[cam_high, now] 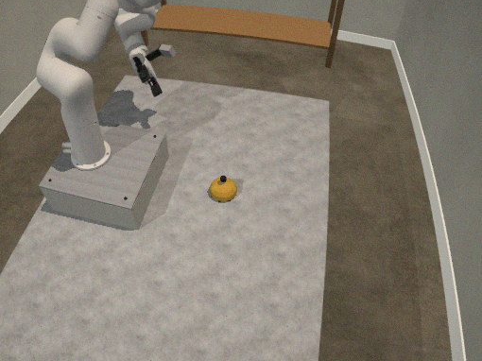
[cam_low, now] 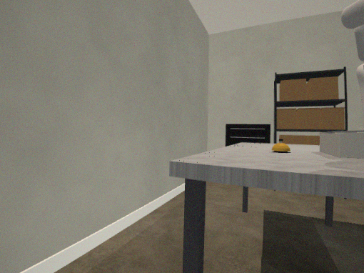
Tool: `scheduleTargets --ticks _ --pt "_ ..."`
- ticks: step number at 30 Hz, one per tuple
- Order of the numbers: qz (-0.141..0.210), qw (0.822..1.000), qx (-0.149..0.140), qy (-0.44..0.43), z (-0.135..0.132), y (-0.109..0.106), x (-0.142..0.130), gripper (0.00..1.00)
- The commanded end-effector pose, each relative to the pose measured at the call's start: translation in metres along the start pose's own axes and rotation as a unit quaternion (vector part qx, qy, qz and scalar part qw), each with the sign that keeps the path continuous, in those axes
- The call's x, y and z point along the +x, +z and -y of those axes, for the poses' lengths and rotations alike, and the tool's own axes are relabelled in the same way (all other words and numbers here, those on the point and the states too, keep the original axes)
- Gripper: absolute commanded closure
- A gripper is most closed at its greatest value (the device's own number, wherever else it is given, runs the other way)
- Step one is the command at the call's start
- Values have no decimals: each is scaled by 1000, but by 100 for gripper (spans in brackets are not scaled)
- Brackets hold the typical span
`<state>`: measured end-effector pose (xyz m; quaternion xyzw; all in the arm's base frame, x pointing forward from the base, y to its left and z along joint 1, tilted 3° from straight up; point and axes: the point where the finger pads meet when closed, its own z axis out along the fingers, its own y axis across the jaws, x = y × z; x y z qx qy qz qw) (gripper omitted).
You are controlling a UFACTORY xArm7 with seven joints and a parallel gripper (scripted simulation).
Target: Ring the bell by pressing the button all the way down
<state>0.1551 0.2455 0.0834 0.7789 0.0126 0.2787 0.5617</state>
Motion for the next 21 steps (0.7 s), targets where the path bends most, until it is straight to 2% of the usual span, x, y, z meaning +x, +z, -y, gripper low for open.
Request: scheduleTargets --ticks 1,9,11,21 --pt "26 1000 4 -16 -1 5 6 0" --pt "26 1000 4 -16 -1 5 6 0" --pt "99 994 21 -52 -5 22 21 0" --pt "104 993 22 -54 -5 23 22 0"
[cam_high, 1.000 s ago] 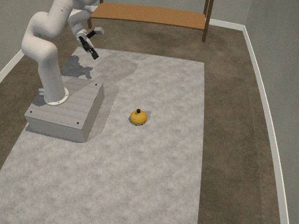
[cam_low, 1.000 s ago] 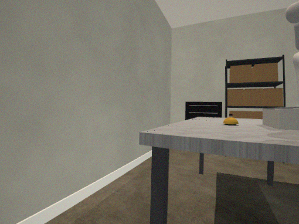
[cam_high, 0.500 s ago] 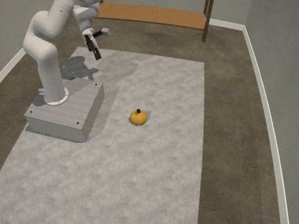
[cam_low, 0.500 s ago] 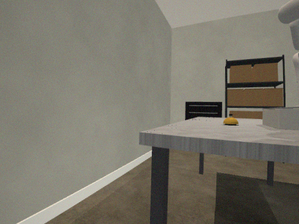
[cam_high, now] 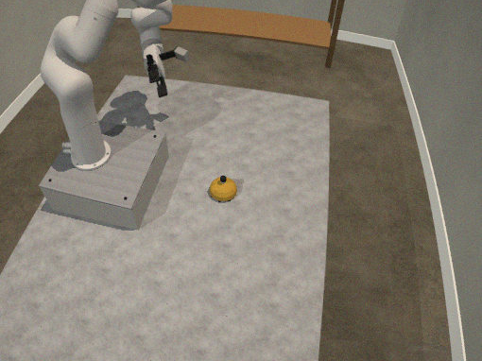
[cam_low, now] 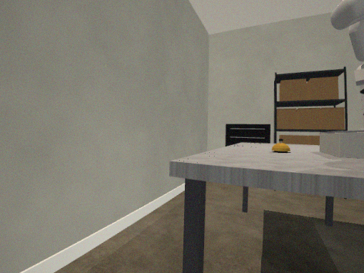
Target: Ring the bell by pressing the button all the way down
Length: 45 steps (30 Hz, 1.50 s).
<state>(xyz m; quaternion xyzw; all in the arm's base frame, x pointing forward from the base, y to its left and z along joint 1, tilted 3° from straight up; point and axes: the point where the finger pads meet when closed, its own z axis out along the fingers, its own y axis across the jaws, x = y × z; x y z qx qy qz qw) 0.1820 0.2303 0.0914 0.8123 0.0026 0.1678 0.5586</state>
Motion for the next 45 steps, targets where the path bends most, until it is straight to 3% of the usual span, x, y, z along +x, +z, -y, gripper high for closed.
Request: scheduleTargets --ticks 1,3,5,19,21,35,37,45 --pt "2 1000 2 -1 0 -1 1 0" --pt "2 1000 2 -1 0 -1 1 0" --pt "72 996 31 -35 -7 13 19 0" --pt "77 996 34 -37 -8 14 20 0" --pt "142 985 76 -66 -15 29 39 0" --pt "146 984 79 -68 -16 30 40 0" --pt "202 966 134 -90 -25 46 60 0" --pt "204 965 136 -91 -25 46 61 0"
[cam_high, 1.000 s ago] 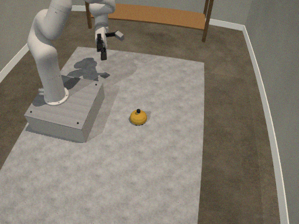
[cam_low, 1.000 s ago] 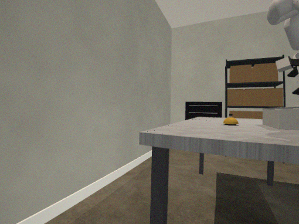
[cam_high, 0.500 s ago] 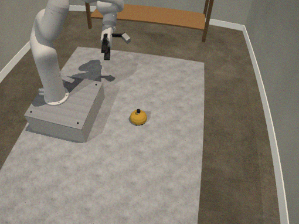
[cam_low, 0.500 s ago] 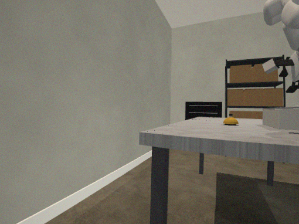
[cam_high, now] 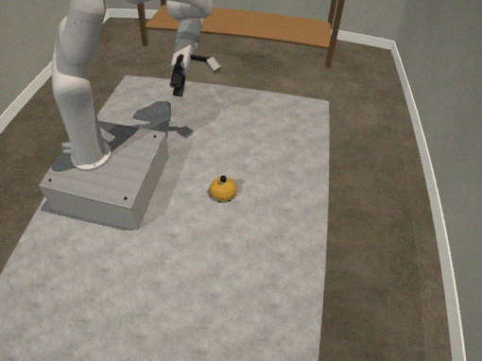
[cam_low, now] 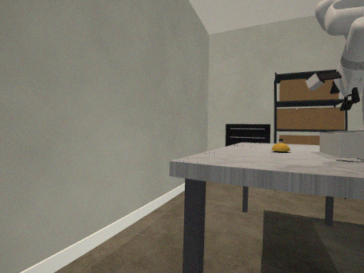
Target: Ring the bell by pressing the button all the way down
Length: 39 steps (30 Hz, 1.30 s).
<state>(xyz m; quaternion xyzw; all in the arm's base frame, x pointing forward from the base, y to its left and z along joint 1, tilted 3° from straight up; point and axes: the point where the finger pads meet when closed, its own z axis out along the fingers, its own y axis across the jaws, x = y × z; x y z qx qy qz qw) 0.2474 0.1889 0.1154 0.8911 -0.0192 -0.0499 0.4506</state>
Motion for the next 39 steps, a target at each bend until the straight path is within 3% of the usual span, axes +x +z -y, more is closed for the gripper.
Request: scheduleTargets --ticks 1,6,8,22,24,38,39 --pt "2 1000 7 -7 0 -2 0 0" --pt "2 1000 7 -7 0 -2 0 0" --pt "46 996 74 -30 -18 2 23 0" --pt "46 996 74 -30 -18 2 23 0" --pt "73 985 146 -47 -40 7 47 0" --pt "73 985 146 -47 -40 7 47 0" --pt "80 979 183 -52 -52 10 59 0"
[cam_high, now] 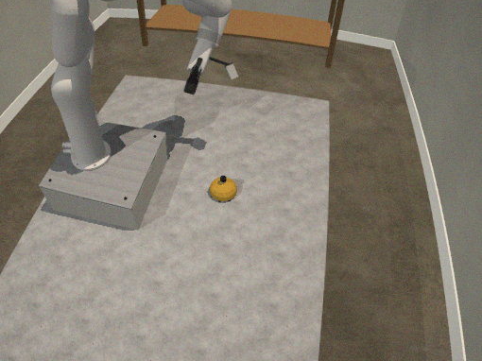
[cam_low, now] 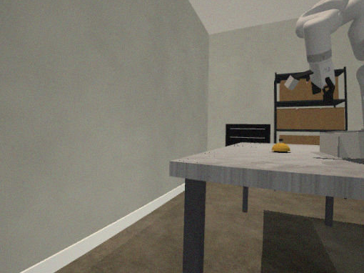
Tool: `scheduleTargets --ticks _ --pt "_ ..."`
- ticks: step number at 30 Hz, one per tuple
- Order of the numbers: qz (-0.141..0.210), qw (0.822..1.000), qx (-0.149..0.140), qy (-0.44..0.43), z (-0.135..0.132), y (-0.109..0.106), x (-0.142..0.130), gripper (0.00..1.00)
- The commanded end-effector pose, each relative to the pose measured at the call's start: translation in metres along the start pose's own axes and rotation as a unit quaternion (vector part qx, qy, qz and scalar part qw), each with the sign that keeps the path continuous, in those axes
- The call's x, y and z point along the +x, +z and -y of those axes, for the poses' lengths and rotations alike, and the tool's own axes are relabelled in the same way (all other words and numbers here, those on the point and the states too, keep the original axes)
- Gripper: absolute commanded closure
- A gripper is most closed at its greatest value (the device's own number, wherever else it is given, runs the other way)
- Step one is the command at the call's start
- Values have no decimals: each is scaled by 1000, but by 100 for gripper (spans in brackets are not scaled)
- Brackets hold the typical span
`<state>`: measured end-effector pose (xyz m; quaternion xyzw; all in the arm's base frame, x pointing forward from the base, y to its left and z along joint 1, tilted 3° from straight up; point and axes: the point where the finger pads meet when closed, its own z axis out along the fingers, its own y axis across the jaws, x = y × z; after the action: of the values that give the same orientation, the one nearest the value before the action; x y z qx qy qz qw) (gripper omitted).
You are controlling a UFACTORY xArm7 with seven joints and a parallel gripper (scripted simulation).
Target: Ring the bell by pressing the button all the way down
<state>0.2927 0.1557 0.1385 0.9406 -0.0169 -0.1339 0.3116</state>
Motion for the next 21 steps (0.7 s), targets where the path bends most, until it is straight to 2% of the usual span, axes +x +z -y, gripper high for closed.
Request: scheduleTargets --ticks 1,16,18,21 --pt "7 997 75 -13 -27 -7 22 0" --pt "7 997 75 -13 -27 -7 22 0" --pt "-1 990 142 -22 -57 -12 42 0" --pt "-1 989 144 -22 -58 -12 43 0"
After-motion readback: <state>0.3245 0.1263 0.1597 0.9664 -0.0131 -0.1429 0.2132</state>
